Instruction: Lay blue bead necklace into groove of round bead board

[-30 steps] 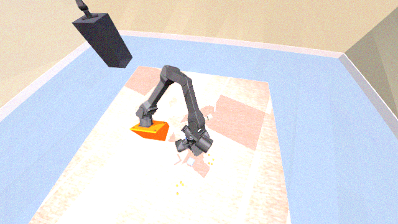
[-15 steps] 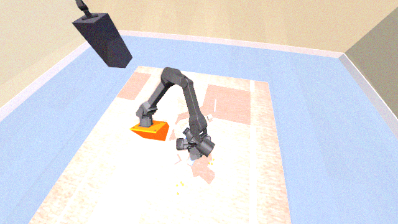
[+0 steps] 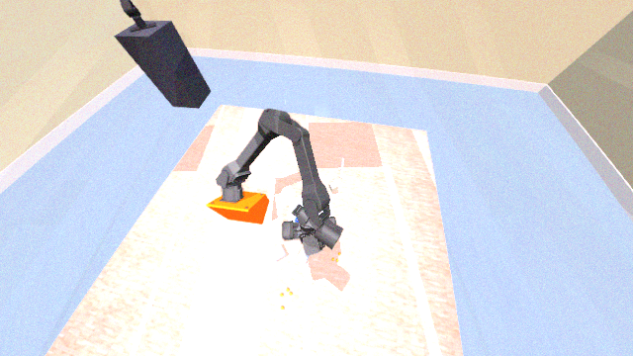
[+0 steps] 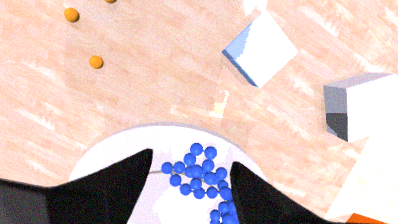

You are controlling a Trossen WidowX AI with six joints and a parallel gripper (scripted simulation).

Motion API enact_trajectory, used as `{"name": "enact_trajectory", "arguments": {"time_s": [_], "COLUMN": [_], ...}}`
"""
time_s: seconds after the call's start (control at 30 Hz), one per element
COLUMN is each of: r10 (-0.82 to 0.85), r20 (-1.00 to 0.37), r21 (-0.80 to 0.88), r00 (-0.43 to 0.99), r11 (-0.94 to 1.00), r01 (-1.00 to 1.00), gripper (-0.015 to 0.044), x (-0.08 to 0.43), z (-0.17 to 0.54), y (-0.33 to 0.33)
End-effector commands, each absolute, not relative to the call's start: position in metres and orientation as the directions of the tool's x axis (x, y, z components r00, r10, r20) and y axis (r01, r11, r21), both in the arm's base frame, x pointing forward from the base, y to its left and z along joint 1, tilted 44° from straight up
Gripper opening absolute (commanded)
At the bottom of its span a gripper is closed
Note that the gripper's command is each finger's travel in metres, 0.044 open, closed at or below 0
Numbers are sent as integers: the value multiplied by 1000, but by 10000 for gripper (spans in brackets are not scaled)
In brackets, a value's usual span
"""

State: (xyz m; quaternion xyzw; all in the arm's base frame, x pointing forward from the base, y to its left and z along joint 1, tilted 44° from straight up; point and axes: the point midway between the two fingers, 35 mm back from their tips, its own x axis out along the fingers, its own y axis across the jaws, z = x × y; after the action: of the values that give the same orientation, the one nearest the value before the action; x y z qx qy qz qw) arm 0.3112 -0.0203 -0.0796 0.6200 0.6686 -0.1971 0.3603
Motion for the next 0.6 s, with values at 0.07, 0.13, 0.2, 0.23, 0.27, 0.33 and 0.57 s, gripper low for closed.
{"name": "enact_trajectory", "arguments": {"time_s": [0.07,0.13,0.2,0.23,0.27,0.33,0.57], "r10": [692,692,693,693,693,693,690], "r20": [-722,-721,-721,-721,-721,-720,-723], "r21": [174,173,172,172,172,171,176], "r00": [25,25,25,24,24,24,25], "r11": [146,146,145,145,144,144,150], "r01": [974,974,974,974,975,975,973], "gripper": [250,250,250,250,250,250,224], "x": [309,309,309,309,309,309,310], "z": [-87,-90,-92,-93,-94,-96,-95], "y": [-12,-10,-7,-6,-5,-3,-4]}}
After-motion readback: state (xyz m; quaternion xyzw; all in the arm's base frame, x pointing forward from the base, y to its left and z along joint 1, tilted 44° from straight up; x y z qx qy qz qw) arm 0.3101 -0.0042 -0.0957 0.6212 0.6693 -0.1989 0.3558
